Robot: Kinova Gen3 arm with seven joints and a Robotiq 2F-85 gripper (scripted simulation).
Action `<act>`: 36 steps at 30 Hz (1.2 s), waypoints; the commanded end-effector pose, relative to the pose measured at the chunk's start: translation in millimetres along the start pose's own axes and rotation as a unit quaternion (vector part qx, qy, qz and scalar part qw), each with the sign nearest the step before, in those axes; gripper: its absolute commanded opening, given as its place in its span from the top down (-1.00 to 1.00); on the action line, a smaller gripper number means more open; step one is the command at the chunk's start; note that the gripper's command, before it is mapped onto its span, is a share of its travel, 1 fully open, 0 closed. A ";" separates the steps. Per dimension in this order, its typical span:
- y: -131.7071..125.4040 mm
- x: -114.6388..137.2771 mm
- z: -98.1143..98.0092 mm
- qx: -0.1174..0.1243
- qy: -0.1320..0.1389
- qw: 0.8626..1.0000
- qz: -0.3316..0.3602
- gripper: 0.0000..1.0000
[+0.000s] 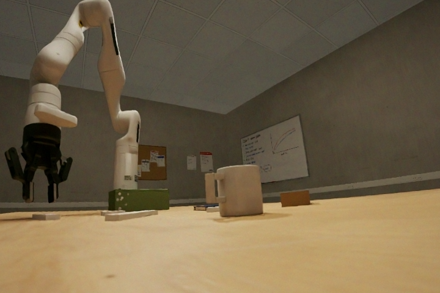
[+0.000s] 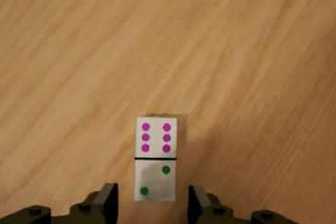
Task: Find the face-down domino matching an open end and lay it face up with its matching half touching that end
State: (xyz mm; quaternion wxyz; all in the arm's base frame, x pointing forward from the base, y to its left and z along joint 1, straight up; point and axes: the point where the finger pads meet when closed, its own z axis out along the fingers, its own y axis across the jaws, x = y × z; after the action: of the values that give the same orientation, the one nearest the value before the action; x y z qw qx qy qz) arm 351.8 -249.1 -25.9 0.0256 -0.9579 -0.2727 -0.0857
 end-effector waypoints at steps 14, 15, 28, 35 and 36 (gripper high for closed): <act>0.6 1.2 -3.7 -0.001 -0.005 1.000 0.000 0.03; 0.6 1.2 -3.7 -0.001 -0.005 1.000 0.000 0.03; 0.6 3.2 -15.0 -0.001 -0.030 1.000 0.000 0.03; 0.6 4.2 -21.0 -0.001 -0.044 0.999 0.000 0.03; 0.6 4.4 -22.3 -0.001 -0.046 0.999 0.000 0.03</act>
State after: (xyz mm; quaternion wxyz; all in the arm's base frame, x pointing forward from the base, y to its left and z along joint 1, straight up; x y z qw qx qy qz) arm 352.0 -249.0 -7.2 0.0144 -0.9604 -0.2740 -0.0486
